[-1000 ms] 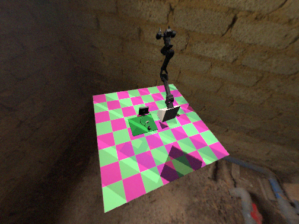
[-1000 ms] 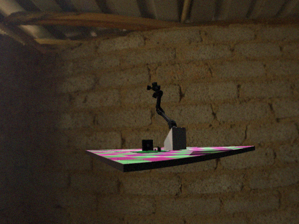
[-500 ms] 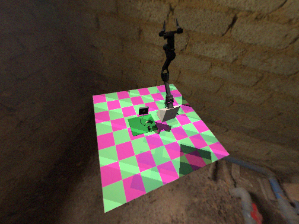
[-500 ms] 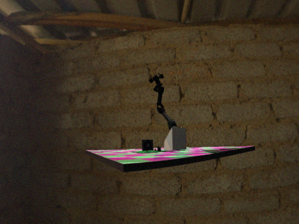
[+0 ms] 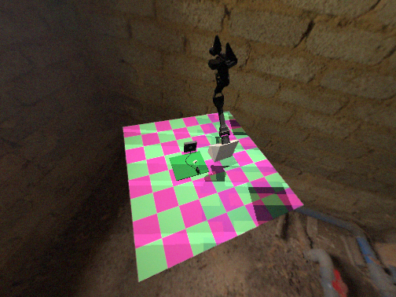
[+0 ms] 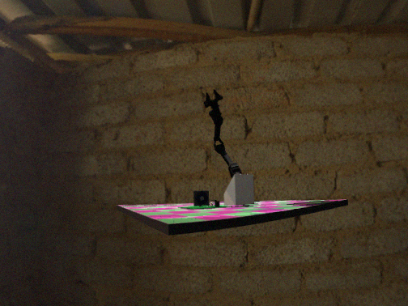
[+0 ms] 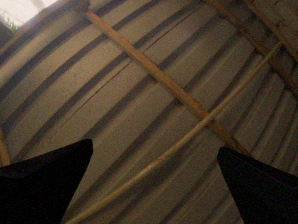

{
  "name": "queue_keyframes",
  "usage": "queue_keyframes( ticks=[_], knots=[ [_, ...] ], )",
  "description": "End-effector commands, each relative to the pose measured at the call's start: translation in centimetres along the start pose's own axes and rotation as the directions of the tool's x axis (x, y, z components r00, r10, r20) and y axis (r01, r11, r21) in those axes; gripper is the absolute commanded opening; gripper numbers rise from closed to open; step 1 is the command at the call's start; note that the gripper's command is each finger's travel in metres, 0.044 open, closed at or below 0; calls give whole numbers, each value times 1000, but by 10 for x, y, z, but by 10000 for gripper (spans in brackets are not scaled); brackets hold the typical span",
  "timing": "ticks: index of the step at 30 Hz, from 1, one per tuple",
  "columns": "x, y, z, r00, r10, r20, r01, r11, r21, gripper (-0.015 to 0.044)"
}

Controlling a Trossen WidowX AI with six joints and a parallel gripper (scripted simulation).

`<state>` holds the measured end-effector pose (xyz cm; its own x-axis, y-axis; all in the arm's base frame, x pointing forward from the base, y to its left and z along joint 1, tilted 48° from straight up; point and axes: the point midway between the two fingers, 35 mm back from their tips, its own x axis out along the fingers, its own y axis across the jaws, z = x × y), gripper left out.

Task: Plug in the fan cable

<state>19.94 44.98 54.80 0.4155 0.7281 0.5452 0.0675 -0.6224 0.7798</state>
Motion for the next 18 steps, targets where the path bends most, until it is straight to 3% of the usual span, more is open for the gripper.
queue_keyframes(
  ticks=[1, 9, 18],
  knots=[
    [-2, -55, 54, 978, -148, 147, 180, 955, -236, 440],
    [-30, -131, 145, 851, -351, 390, 518, 681, -518, 440],
    [-97, -198, 245, 586, -508, 632, 780, 140, -610, 440]
  ],
)
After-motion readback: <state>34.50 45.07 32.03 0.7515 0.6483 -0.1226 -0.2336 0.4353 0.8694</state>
